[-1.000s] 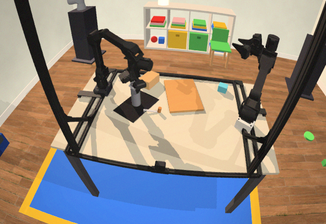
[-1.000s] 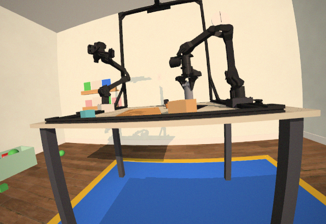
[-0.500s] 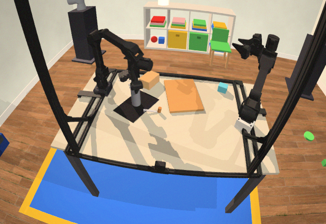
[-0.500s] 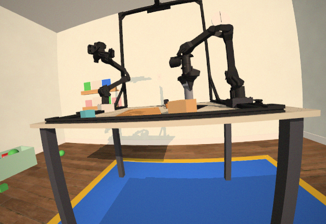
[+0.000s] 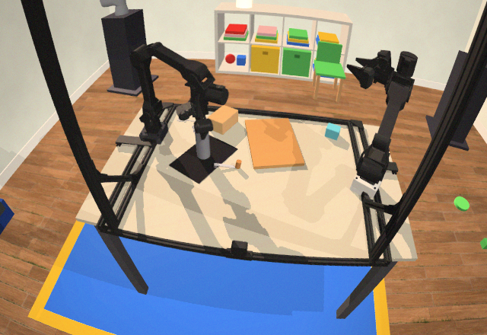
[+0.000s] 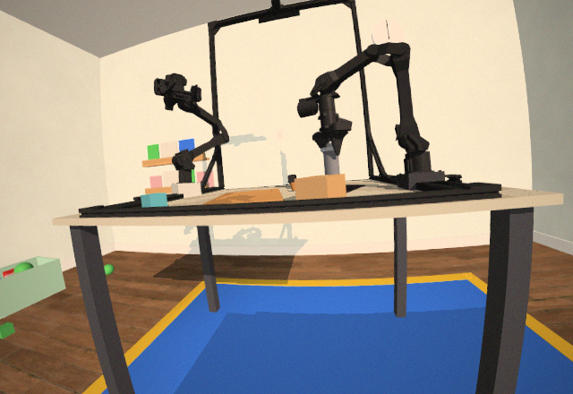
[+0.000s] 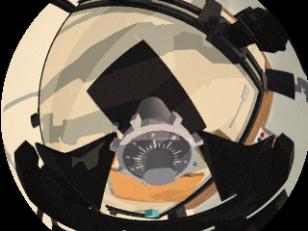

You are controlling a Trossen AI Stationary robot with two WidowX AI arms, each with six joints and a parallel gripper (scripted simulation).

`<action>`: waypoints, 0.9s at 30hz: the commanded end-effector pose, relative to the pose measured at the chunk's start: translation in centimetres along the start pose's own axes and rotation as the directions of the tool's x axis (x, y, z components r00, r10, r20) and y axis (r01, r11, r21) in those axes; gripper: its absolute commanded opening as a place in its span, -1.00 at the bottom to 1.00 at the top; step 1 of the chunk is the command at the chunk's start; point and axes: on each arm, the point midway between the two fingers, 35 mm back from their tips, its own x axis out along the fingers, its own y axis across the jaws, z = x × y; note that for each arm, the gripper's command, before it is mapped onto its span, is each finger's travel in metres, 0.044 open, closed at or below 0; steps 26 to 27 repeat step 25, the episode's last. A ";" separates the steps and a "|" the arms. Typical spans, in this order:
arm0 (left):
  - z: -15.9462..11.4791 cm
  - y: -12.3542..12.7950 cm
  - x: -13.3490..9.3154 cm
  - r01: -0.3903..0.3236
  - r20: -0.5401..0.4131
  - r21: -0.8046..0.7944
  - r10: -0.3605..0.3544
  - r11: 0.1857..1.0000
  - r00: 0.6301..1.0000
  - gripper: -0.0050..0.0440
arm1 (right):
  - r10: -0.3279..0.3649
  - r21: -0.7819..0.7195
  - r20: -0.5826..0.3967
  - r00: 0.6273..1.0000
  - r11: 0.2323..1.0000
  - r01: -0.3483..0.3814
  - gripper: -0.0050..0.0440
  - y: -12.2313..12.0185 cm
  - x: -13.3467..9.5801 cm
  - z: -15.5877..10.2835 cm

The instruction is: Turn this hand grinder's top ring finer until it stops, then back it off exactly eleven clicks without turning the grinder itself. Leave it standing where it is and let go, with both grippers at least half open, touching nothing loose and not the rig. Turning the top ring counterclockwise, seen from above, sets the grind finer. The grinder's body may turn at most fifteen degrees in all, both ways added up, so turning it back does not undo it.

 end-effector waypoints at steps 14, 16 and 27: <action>-0.2 0.1 -5.8 -0.014 -0.014 -0.032 0.013 0.999 1.000 0.84 | -0.001 0.000 0.000 1.000 1.000 0.001 0.84 0.0 0.0 0.0; -0.2 0.1 -5.8 -0.014 -0.014 -0.032 0.013 0.999 1.000 0.84 | -0.001 0.000 0.000 1.000 1.000 0.001 0.84 0.0 0.0 0.0; -0.2 0.1 -5.8 -0.014 -0.014 -0.032 0.013 0.999 1.000 0.84 | -0.001 0.000 0.000 1.000 1.000 0.001 0.84 0.0 0.0 0.0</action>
